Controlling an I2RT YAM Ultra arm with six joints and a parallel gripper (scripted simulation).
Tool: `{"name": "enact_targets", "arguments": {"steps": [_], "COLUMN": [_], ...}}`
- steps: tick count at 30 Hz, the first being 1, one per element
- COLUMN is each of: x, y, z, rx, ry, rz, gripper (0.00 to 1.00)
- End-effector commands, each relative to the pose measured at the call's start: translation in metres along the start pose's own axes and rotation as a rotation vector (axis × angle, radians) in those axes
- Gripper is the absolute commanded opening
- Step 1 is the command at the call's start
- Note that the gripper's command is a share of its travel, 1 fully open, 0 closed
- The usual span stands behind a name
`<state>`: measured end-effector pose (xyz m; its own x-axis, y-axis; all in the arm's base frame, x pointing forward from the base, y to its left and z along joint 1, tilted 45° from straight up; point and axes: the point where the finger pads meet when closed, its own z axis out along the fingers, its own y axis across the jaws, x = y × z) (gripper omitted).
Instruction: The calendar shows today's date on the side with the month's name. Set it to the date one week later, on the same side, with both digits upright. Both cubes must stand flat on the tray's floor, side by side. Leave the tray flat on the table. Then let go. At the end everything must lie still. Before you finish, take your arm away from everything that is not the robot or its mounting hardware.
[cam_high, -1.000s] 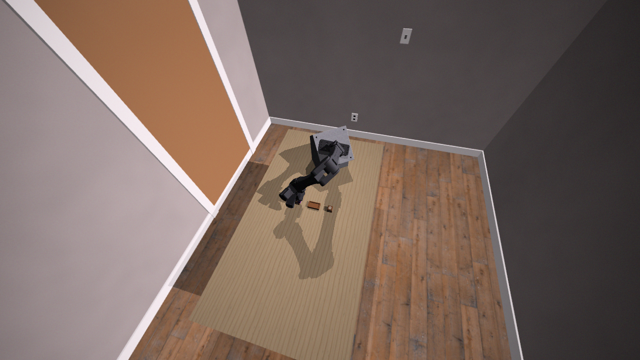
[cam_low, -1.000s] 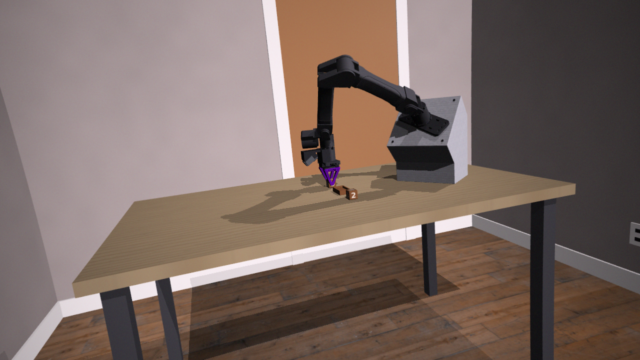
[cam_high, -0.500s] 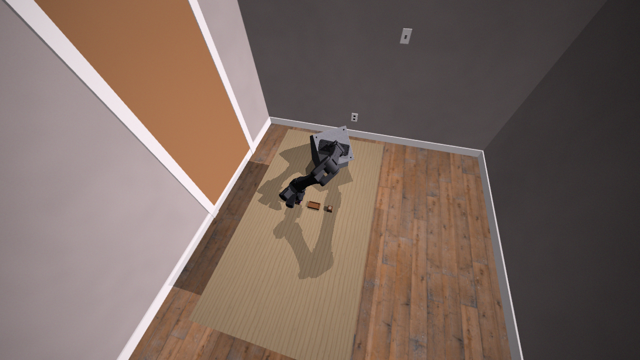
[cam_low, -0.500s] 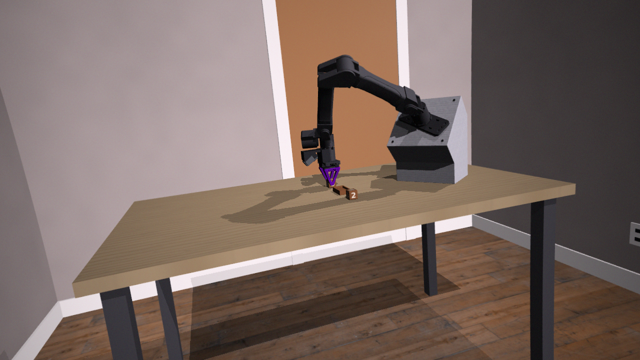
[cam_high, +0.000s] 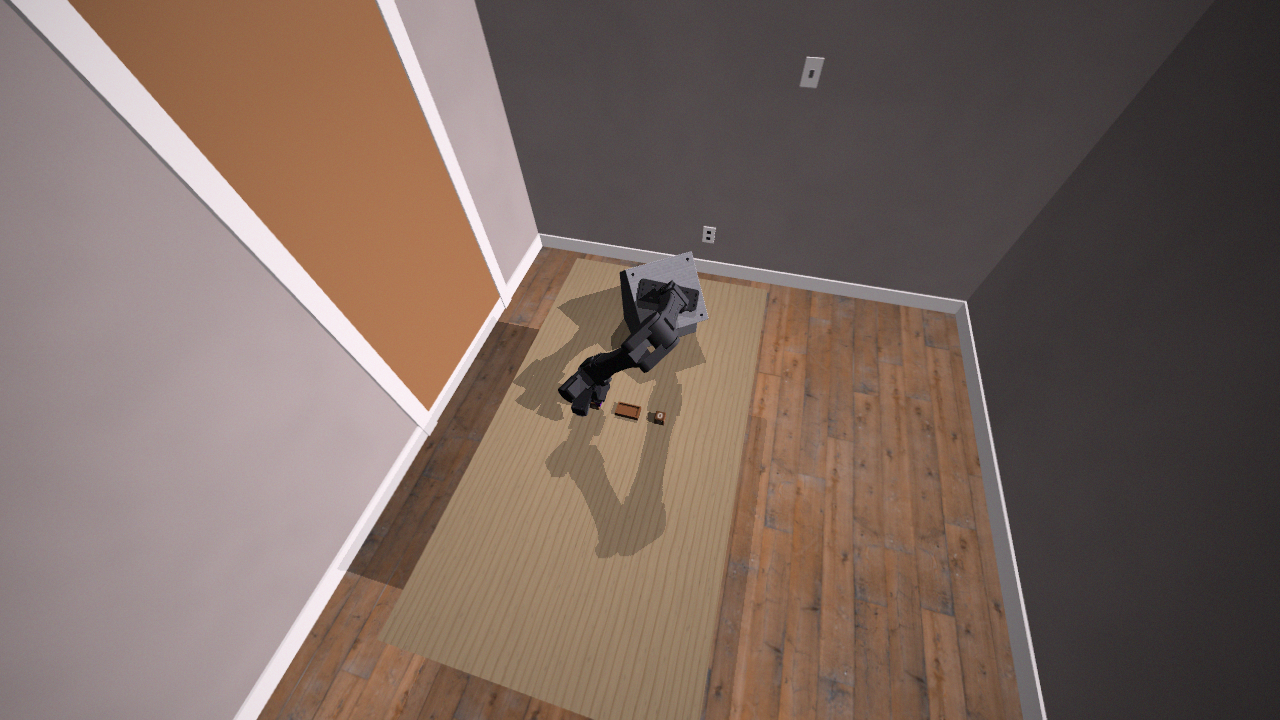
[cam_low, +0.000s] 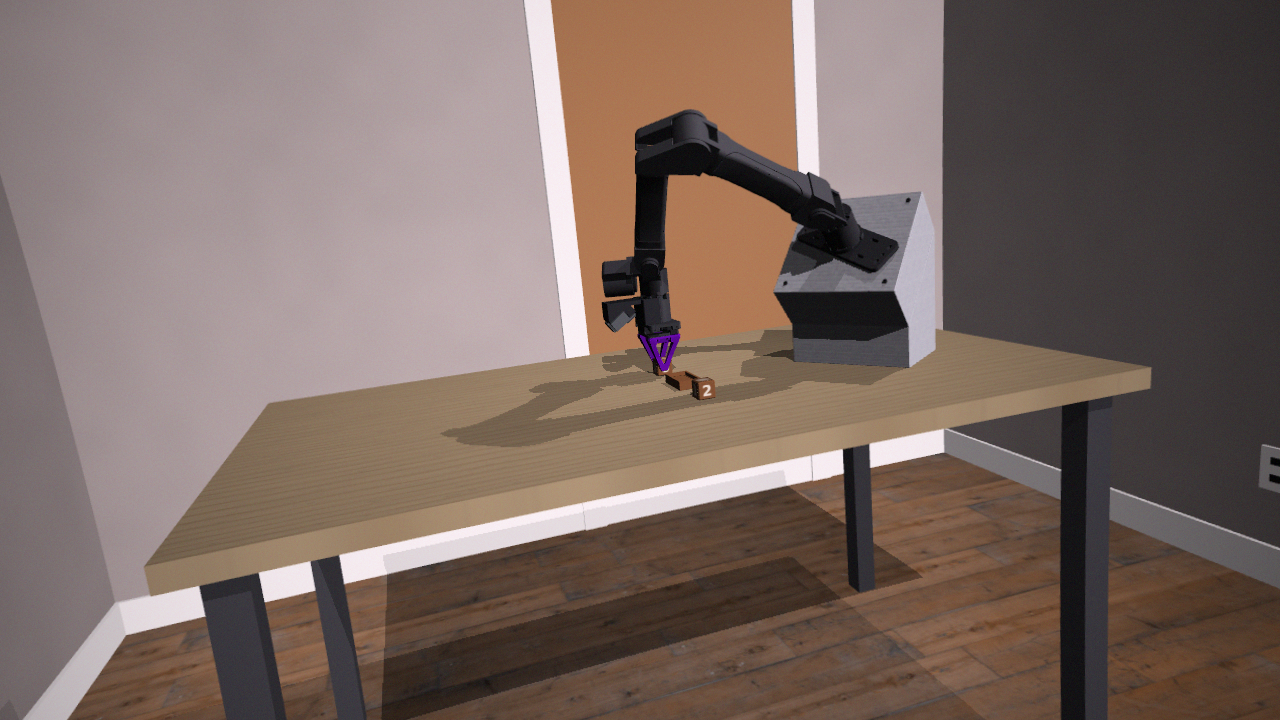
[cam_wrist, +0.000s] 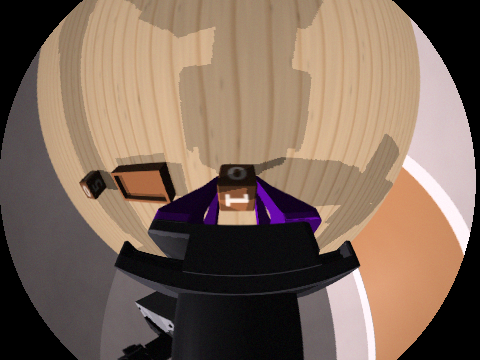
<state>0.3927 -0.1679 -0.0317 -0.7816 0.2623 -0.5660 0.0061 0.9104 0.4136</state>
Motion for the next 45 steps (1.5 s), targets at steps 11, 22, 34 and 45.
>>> {"name": "enact_targets", "arguments": {"steps": [11, 22, 34, 45], "x": [-0.004, -0.004, -0.003, -0.003], "y": [-0.002, -0.002, -0.002, -0.002], "z": [-0.003, -0.003, -0.023, -0.079], "rx": [0.007, 0.007, 0.007, 0.008], "ry": [-0.011, -0.011, -0.011, -0.010], "rz": [-0.002, -0.002, -0.002, -0.003], "gripper": [0.43, 0.47, 0.47, 0.47]}}
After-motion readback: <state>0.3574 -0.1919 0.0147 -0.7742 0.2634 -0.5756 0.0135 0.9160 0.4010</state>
